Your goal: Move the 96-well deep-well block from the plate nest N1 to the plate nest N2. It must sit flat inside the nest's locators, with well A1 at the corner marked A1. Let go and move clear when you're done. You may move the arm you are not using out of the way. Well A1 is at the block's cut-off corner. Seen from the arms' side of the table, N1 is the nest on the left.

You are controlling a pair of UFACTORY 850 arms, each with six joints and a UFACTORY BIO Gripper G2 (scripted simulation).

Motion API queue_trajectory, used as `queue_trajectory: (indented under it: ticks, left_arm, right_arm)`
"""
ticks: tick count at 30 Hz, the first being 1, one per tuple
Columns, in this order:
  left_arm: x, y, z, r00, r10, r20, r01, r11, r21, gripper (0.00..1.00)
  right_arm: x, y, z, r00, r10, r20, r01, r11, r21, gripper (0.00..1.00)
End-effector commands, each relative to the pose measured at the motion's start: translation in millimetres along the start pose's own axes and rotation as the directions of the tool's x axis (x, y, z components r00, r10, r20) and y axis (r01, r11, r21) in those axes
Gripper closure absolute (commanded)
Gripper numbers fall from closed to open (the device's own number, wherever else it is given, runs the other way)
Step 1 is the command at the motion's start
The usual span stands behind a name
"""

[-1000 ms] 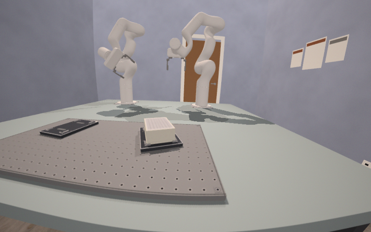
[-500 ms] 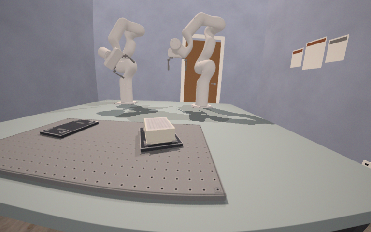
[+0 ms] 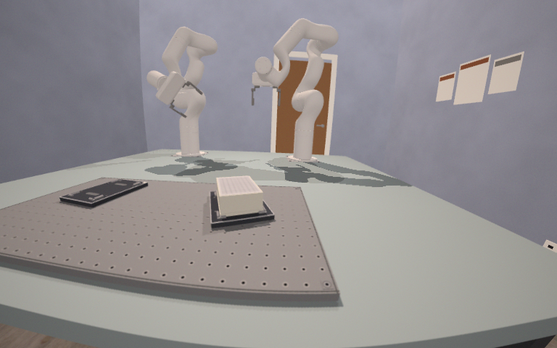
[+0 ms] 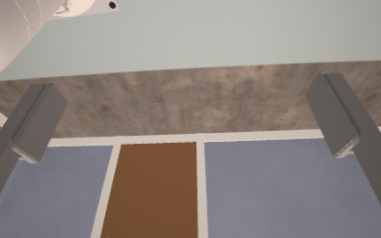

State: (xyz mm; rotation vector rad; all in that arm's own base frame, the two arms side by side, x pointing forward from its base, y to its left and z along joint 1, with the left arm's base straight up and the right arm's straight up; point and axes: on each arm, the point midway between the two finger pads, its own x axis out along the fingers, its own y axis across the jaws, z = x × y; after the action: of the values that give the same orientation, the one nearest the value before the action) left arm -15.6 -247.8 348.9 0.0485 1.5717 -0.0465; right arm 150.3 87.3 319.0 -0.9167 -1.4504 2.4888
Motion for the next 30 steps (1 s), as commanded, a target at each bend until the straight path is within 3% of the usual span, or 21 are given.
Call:
queue_trajectory:
  ticks: [1, 15, 30]
  left_arm:
    - [-0.5, -0.4, 1.7, 1.000, -0.001, 0.000, 0.001, 1.000, -0.006, 0.00]
    - [-0.5, -0.1, 13.3, 1.000, -0.001, 0.000, 0.001, 0.999, -0.052, 0.00]
    - [-0.5, 3.6, 45.0, 1.000, -0.001, 0.000, 0.002, 0.984, -0.180, 0.00]
  right_arm:
    - [-0.6, -0.1, 0.0, 1.000, 0.001, -0.001, -0.001, 1.000, 0.000, 0.00]
    - [-0.6, -0.1, 0.0, 1.000, 0.001, -0.001, -0.001, 1.000, 0.000, 0.00]
    - [-0.6, -0.1, 0.0, 1.000, 0.001, -0.001, -0.001, 1.000, 0.000, 0.00]
